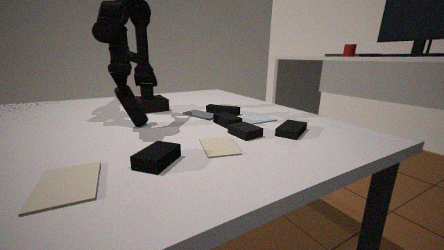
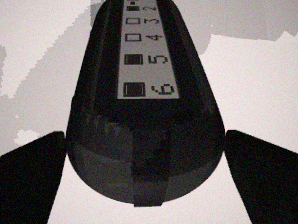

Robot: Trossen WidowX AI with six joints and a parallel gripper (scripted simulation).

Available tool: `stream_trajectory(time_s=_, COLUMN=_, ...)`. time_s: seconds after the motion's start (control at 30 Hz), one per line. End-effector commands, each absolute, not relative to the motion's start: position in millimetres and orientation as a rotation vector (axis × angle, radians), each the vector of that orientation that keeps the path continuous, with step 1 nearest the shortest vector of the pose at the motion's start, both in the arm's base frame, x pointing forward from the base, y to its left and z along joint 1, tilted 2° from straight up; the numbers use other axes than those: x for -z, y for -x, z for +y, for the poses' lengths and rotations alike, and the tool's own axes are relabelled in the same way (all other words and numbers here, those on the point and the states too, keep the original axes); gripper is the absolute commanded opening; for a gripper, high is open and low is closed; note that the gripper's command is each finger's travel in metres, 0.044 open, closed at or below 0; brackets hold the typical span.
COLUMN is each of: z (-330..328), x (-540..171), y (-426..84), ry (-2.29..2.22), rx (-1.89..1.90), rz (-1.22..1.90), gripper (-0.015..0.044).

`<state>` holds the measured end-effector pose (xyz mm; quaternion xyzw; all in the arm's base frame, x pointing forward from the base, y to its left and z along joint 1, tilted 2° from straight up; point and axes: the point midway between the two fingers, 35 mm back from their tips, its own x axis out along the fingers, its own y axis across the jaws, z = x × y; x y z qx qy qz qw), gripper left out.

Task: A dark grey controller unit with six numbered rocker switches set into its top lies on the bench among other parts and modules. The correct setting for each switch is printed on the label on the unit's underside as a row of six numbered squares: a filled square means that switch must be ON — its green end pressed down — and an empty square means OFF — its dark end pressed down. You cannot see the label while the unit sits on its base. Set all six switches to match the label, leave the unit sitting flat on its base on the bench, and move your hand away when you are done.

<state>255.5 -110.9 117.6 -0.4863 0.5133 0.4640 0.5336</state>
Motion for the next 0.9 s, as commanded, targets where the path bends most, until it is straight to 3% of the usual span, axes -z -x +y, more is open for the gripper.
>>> stream_trajectory(time_s=0.0, z=-104, x=-117, y=-257, ry=1.153, rx=-1.112, rz=1.212, gripper=0.0338)
stream_trajectory(time_s=0.87, z=-77, x=-119, y=-259, ry=1.151, rx=-1.113, rz=1.21, gripper=0.0338)
